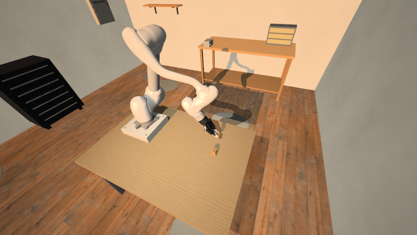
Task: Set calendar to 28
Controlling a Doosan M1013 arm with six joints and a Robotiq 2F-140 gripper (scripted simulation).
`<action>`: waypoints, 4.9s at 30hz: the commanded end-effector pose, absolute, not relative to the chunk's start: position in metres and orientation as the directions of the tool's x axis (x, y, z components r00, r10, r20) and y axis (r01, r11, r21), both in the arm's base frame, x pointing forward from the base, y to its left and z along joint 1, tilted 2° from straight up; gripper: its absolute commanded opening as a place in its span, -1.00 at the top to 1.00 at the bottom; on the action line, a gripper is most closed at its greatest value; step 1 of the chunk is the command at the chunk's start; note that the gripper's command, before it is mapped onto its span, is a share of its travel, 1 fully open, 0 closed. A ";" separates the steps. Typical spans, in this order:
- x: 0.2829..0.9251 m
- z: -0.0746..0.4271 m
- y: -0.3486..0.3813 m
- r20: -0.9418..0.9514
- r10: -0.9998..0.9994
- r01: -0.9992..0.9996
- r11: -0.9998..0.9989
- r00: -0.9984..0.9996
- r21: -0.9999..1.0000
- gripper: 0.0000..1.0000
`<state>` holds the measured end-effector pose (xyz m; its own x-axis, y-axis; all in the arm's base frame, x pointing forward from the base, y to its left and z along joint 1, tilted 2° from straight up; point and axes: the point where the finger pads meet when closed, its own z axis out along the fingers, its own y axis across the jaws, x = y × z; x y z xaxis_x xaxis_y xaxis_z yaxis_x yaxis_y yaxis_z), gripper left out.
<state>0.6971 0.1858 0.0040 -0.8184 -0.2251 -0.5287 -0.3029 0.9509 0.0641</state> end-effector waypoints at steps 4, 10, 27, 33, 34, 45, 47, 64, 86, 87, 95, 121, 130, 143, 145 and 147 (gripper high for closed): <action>0.709 0.012 0.174 -0.475 -0.228 -0.267 0.963 -0.850 0.015 0.51; 0.712 0.013 0.170 -0.474 -0.227 -0.260 0.966 -0.851 0.003 0.51; 0.718 0.017 0.167 -0.475 -0.226 -0.252 0.968 -0.851 -0.009 0.51; 0.720 0.015 0.171 -0.399 -0.236 -0.258 0.966 -0.886 0.001 0.51; 0.720 0.015 0.172 -0.369 -0.240 -0.259 0.966 -0.898 0.002 0.51; 0.724 0.020 0.169 -0.230 -0.247 -0.252 0.968 -0.941 -0.009 0.51; 0.724 0.019 0.169 -0.215 -0.248 -0.252 0.968 -0.944 -0.009 0.51; 0.731 0.020 0.170 0.045 -0.251 -0.252 0.968 -0.967 -0.009 0.51; 0.740 0.017 0.172 0.429 -0.224 -0.252 0.968 -0.875 -0.009 0.51; 0.740 0.017 0.173 0.458 -0.220 -0.252 0.968 -0.861 -0.009 0.51; 0.744 0.016 0.174 0.525 -0.210 -0.252 0.968 -0.825 -0.009 0.51; 0.750 0.012 0.175 0.727 -0.166 -0.252 0.968 -0.666 -0.009 0.51; 0.750 0.011 0.175 0.727 -0.166 -0.252 0.968 -0.666 -0.009 0.51; 0.749 0.002 0.175 0.727 -0.166 -0.252 0.968 -0.666 -0.009 0.51; 0.749 0.001 0.175 0.727 -0.166 -0.252 0.968 -0.666 -0.009 0.51; 0.749 -0.002 0.175 0.727 -0.166 -0.252 0.968 -0.666 -0.009 0.51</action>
